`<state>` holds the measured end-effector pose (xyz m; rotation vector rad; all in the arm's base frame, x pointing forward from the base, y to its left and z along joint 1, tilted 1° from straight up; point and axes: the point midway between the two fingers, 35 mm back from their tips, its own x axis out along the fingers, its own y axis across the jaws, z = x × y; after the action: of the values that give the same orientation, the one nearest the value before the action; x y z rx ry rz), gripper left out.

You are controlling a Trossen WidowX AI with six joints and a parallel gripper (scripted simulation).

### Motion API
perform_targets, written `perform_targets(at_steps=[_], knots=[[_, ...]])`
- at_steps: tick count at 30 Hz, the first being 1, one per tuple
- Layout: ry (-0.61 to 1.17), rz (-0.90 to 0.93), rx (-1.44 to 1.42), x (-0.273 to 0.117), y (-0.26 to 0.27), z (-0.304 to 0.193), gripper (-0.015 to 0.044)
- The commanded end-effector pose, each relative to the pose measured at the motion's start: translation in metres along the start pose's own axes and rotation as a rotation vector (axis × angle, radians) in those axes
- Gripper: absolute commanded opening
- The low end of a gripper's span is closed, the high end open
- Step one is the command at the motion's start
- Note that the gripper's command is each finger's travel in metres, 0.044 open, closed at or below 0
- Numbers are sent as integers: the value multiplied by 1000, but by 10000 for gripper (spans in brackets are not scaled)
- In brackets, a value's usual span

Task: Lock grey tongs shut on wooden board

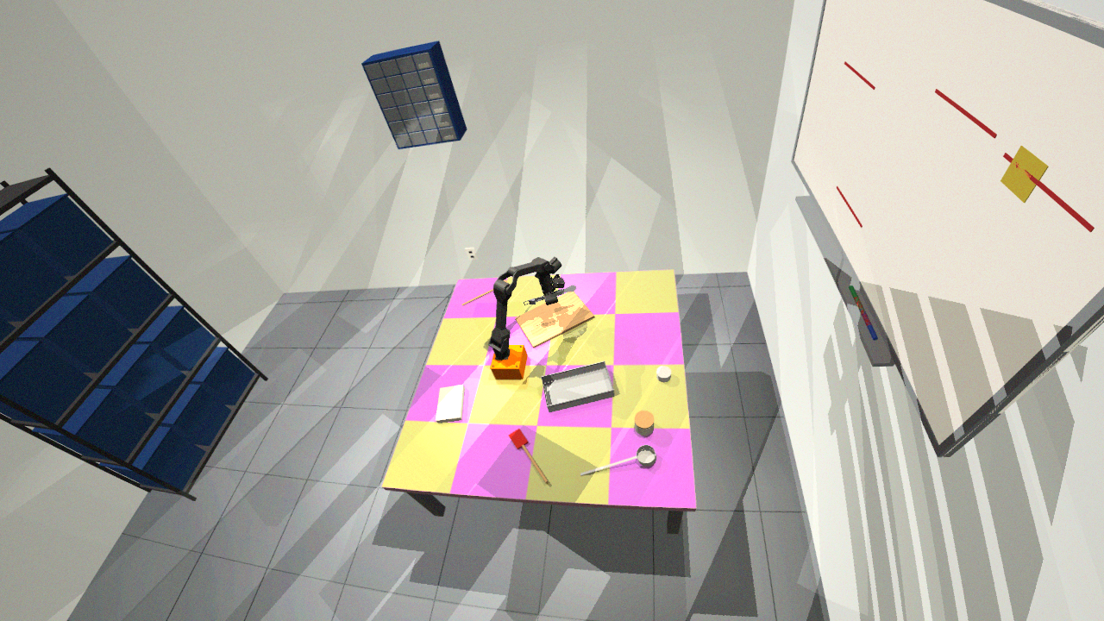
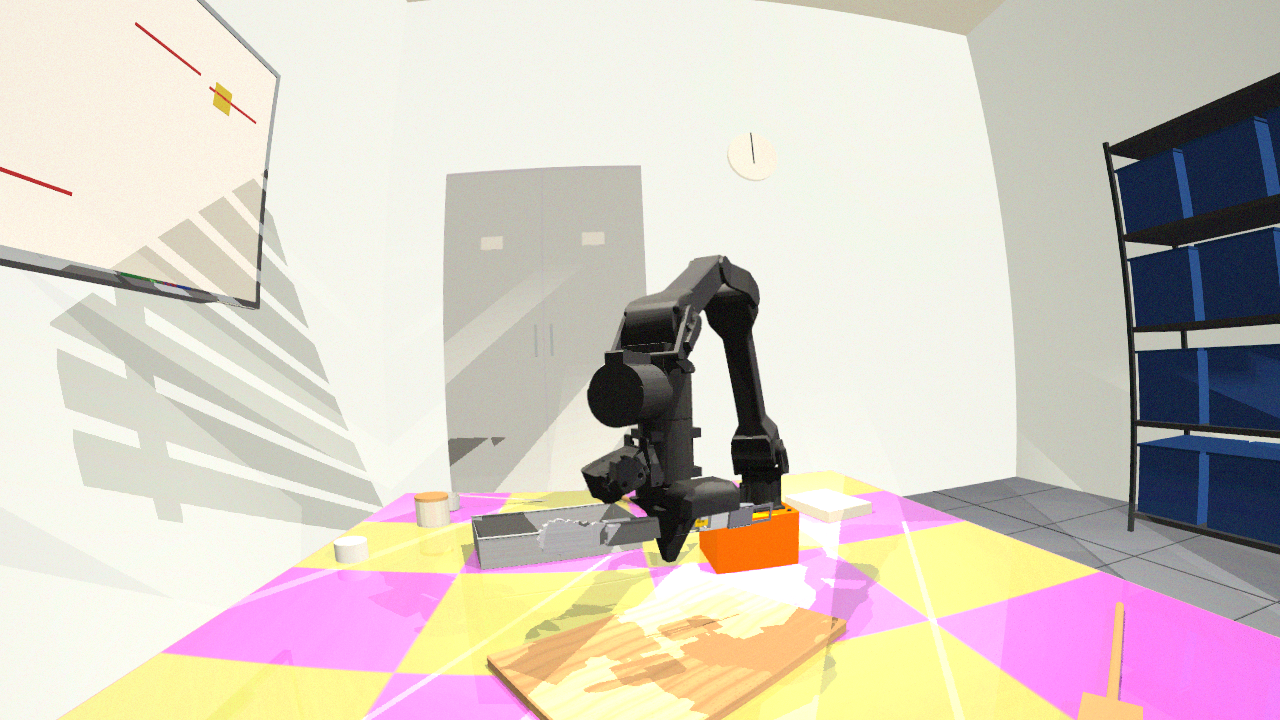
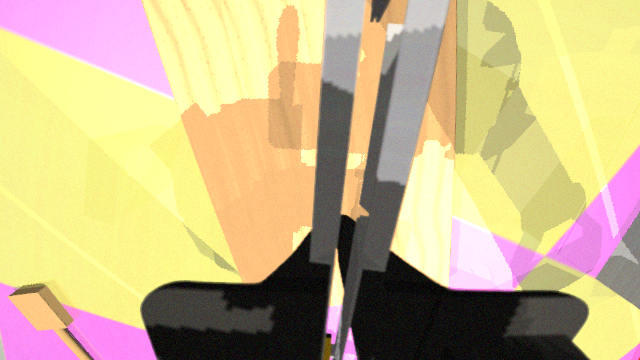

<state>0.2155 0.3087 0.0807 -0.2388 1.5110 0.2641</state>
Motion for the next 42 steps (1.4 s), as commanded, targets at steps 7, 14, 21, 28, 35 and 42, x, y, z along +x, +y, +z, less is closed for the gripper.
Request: perform_targets(at_steps=[7,14,21,28,35,42], knots=[[11,-3,2,21,0,-2,-150],[11,-3,2,32,0,-2,-150],[11,-3,2,44,-1,-2,-150],[11,-3,2,55,-1,-3,-150],[11,-3,2,66,-2,-4,-150],[12,-3,2,77,-3,-6,-150]])
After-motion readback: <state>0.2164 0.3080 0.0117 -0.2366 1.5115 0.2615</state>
